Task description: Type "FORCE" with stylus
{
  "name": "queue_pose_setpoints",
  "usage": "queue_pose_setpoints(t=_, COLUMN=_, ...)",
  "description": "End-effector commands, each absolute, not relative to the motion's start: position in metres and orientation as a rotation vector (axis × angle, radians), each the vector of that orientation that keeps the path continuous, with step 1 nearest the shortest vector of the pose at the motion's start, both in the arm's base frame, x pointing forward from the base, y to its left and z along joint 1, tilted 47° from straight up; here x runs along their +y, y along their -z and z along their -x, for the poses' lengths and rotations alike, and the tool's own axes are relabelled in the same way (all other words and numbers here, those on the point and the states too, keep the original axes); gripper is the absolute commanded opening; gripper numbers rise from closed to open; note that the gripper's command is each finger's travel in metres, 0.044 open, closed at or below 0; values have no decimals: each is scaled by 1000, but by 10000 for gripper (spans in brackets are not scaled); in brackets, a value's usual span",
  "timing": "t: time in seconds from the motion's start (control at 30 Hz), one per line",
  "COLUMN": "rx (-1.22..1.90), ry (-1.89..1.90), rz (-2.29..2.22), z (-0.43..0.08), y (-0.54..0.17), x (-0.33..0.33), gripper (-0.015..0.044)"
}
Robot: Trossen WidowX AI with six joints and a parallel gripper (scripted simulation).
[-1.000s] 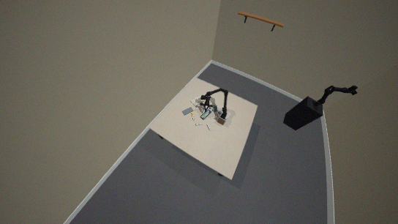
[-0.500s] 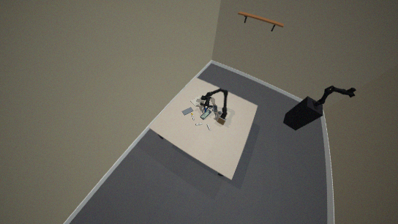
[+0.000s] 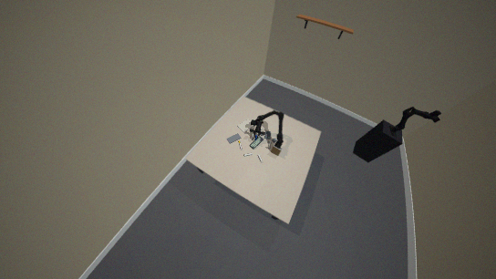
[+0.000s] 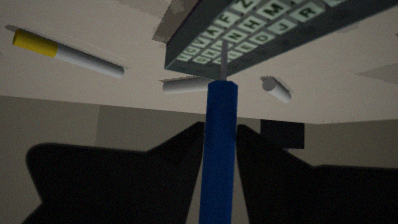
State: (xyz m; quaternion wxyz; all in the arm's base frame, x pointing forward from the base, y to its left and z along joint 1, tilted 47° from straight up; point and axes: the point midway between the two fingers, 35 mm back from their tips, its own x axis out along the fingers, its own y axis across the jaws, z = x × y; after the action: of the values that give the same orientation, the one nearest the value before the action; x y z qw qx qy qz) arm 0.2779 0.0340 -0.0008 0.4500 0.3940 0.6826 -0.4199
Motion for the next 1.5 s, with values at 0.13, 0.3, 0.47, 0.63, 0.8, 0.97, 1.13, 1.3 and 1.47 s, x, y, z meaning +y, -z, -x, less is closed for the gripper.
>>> queue_pose_setpoints(t=0.13, rx=1687, ry=1034, rz=-968, z=-278, y=3, x=31, gripper=81)
queue_pose_setpoints(t=0.3, rx=1687, ry=1034, rz=-968, z=-278, y=5, x=29, gripper=81)
queue_pose_setpoints(t=0.47, rx=1687, ry=1035, rz=-968, z=-279, y=7, x=27, gripper=81)
queue_pose_setpoints(t=0.63, rx=1687, ry=1035, rz=-968, z=-279, y=8, x=26, gripper=81)
queue_pose_setpoints(t=0.8, rx=1687, ry=1035, rz=-968, z=-279, y=9, x=25, gripper=81)
queue_pose_setpoints(t=0.97, rx=1687, ry=1035, rz=-968, z=-279, y=10, x=23, gripper=81)
queue_pose_setpoints(t=1.13, rx=1687, ry=1035, rz=-968, z=-279, y=12, x=22, gripper=81)
queue_pose_setpoints(t=1.3, rx=1687, ry=1035, rz=-968, z=-280, y=13, x=20, gripper=81)
queue_pose_setpoints(t=1.47, rx=1687, ry=1035, rz=-967, z=-280, y=15, x=19, gripper=81)
